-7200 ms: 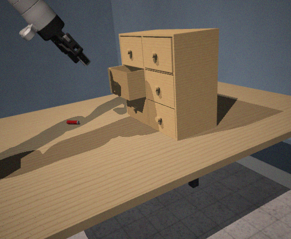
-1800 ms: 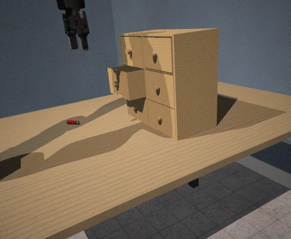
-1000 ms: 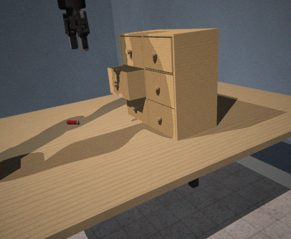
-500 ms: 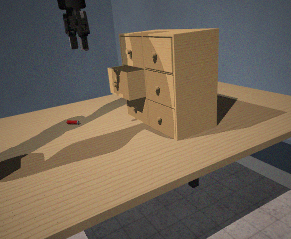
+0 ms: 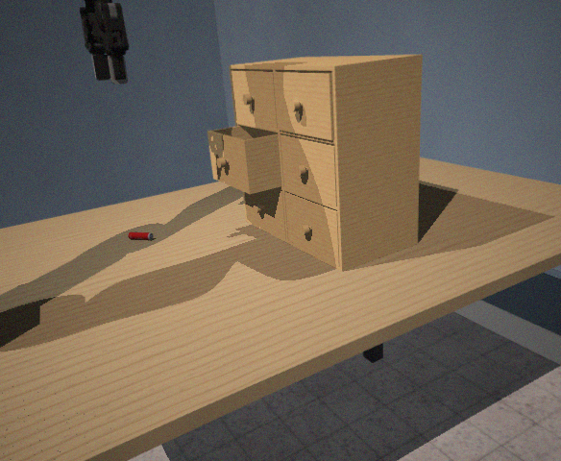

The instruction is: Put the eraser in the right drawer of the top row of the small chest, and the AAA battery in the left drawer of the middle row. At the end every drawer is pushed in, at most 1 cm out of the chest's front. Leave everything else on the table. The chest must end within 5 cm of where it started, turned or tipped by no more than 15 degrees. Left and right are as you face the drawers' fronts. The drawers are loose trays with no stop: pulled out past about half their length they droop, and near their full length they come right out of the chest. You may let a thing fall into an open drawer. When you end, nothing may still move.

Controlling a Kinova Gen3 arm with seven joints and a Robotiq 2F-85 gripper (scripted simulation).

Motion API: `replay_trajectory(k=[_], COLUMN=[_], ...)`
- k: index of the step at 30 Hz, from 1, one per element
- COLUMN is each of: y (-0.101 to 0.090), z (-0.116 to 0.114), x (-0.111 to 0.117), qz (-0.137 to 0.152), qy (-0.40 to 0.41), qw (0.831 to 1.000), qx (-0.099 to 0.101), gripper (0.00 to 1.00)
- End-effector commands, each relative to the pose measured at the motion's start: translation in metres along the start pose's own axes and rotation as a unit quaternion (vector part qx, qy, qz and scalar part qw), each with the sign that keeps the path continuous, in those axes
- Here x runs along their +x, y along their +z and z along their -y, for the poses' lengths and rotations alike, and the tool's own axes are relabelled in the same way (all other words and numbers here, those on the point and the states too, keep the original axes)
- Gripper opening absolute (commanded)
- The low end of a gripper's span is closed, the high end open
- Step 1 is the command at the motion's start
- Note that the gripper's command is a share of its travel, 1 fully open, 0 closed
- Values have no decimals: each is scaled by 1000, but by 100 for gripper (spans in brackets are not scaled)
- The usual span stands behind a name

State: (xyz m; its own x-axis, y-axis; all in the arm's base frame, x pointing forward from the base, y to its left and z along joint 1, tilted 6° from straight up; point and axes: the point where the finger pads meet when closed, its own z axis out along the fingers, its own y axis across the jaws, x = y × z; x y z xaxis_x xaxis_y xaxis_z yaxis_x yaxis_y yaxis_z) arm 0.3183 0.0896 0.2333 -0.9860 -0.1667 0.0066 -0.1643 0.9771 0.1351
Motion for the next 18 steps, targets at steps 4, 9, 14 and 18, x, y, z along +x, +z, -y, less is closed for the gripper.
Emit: replay_trajectory(k=[4,9,14,18], y=[-29,-29,-29,-29], z=[-9,-9,-9,-9], x=[38,39,39,39], qz=[17,16,17,17], qy=[-3,-3,-3,-3], qw=[1000,1000,1000,1000], qx=[14,14,14,14], gripper=[100,100,100,100])
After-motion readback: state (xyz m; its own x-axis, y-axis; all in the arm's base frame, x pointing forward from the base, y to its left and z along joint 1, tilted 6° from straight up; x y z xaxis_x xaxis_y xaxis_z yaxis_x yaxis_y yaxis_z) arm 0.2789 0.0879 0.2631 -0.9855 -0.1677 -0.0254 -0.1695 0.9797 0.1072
